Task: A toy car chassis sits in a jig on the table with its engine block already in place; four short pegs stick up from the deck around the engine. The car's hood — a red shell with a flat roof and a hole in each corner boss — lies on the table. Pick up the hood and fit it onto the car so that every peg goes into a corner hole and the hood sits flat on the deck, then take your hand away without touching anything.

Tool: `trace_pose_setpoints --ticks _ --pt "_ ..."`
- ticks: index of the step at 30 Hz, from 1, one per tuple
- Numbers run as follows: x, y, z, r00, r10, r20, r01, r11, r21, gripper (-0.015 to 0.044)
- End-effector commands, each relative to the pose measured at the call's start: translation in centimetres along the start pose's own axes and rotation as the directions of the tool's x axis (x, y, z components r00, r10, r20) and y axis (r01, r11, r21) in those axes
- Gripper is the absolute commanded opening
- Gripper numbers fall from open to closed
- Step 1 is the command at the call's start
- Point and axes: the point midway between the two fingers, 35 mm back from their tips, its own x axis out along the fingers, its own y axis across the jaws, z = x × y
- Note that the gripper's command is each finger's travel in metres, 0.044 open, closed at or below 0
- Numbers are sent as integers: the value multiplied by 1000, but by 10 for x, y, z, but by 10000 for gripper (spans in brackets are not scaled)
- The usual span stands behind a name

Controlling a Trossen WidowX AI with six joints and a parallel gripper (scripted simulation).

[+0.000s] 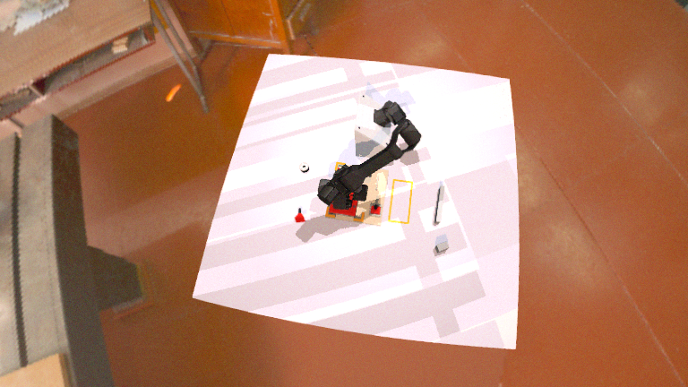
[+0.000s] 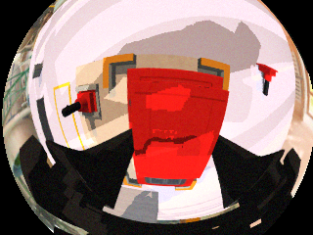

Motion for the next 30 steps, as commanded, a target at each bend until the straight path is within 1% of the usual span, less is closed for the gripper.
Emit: trace_pose_setpoints --ticks 1,30 --pt "-1 0 0 1000 -3 0 3 1000 -6 0" --pt "10 0 0 1000 -2 1 2 1000 -5 0"
